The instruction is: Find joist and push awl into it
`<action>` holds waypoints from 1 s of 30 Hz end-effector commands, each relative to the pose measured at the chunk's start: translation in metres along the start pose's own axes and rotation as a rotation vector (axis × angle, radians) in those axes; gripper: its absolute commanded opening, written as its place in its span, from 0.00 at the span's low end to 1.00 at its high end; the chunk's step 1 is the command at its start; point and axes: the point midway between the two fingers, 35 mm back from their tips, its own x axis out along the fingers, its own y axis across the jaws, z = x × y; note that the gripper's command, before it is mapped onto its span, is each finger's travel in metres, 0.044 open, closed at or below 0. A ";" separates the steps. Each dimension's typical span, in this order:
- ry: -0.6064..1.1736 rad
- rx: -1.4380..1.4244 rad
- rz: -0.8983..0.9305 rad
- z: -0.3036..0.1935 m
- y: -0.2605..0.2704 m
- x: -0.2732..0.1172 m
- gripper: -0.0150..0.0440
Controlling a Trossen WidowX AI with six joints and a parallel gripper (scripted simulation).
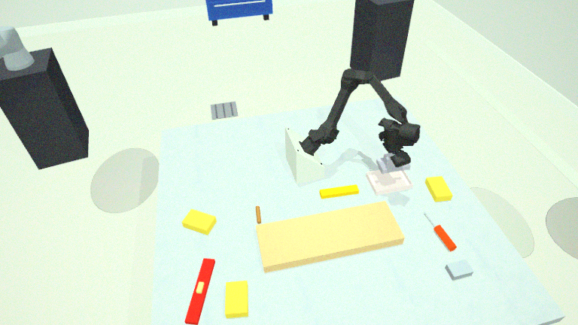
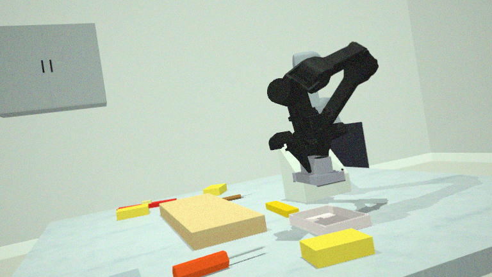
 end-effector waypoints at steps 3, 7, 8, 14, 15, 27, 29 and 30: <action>-0.013 -0.030 0.007 0.002 0.007 0.001 0.25; -0.010 -0.031 0.007 0.001 0.006 0.006 0.25; -0.010 -0.031 0.007 0.000 0.006 0.007 0.25; -0.006 -0.032 0.008 -0.003 0.004 0.016 0.25; -0.006 -0.033 0.008 -0.003 0.004 0.018 0.25; -0.004 -0.034 0.008 -0.008 0.003 0.036 0.25; -0.004 -0.034 0.008 -0.009 0.002 0.039 0.25; -0.004 -0.034 0.008 -0.009 0.002 0.041 0.25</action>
